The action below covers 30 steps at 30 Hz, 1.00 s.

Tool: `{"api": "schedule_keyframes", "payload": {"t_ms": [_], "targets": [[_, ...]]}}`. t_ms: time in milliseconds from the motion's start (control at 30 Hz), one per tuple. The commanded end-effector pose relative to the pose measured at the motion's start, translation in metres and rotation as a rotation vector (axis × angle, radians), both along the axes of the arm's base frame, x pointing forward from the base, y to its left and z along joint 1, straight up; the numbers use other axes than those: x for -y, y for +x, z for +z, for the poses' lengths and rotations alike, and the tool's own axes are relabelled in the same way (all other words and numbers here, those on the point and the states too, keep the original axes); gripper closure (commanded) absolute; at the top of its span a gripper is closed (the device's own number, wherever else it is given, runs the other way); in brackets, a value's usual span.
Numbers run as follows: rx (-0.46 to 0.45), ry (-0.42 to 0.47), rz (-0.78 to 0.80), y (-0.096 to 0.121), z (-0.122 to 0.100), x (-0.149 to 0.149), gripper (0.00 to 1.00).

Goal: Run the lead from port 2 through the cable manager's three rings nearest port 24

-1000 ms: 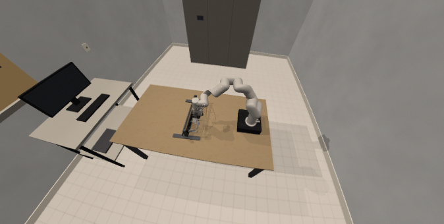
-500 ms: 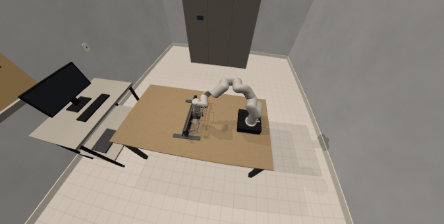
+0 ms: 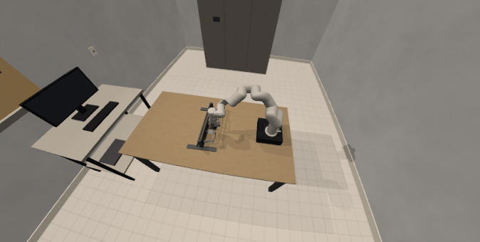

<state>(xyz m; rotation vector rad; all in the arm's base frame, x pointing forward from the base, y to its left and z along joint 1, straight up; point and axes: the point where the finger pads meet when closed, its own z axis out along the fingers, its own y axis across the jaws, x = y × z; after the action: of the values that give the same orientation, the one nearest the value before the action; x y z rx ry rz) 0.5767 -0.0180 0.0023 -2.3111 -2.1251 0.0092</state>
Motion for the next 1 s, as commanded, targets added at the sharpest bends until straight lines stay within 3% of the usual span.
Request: {"api": "schedule_keyframes", "payload": {"t_ms": [0, 967], "targets": [[0.005, 0.0, 0.0, 0.002, -0.002, 0.0, 1.0], [0.005, 0.0, 0.0, 0.002, -0.014, 0.0, 1.0]]}}
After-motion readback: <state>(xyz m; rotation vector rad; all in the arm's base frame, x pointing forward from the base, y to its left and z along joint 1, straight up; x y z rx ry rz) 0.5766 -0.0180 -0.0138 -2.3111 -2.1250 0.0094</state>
